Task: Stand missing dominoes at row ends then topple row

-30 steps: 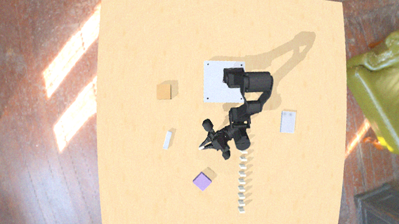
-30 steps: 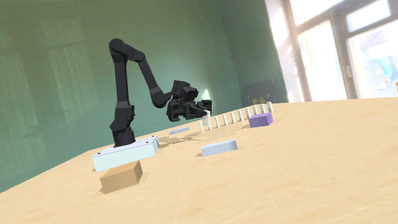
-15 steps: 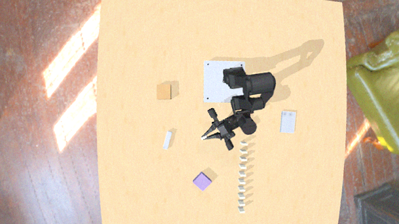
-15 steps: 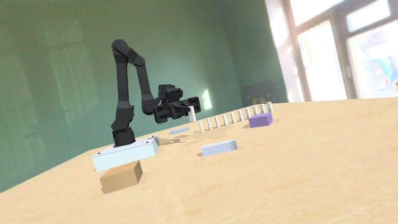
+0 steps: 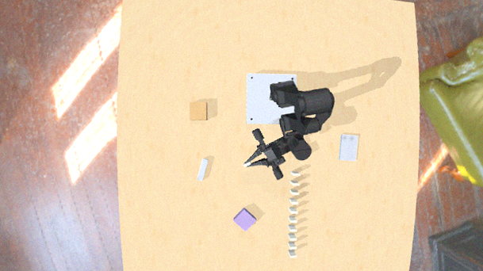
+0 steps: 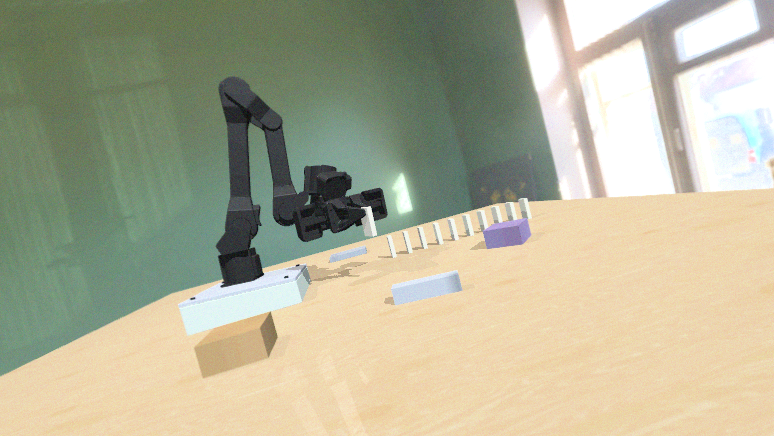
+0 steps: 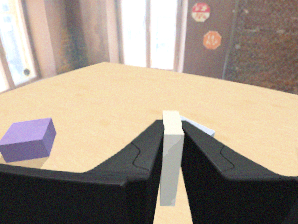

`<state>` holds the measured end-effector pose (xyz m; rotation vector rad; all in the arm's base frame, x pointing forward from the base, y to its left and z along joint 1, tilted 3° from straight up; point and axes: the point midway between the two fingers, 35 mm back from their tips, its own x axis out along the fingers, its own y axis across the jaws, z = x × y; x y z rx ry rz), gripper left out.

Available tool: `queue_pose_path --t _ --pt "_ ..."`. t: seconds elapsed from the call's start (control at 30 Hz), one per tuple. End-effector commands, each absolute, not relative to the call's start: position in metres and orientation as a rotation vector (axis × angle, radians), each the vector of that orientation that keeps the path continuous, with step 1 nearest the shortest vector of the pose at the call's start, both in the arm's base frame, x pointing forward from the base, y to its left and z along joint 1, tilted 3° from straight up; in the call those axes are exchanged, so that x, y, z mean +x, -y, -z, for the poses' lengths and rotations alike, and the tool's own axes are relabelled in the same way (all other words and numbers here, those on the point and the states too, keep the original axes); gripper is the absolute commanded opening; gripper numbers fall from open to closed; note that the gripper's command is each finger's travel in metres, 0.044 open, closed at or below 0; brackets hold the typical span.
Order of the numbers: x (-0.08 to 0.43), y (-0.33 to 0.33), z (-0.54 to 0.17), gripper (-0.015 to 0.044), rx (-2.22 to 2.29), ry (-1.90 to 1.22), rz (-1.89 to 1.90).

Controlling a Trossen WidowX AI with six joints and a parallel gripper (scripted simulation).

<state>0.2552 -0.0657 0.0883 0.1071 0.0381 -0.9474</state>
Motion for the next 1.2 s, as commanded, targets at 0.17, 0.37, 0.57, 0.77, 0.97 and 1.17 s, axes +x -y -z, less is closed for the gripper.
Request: queue_pose_path --t 0.17,0.37,0.57,0.77,0.97,1.17 --pt "0.257 0.066 -0.082 0.0025 0.106 -0.044 0.954" --pt "0.26 0.067 -0.071 0.0025 0.115 -0.052 0.96" --pt "0.262 0.067 -0.059 0.0025 0.123 -0.06 0.967" --pt "0.264 0.068 -0.046 0.0025 0.132 -0.068 0.974" --pt "0.265 0.07 -0.033 0.0025 0.14 -0.076 0.981" --pt "0.265 0.071 -0.019 0.0025 0.149 -0.084 0.988"
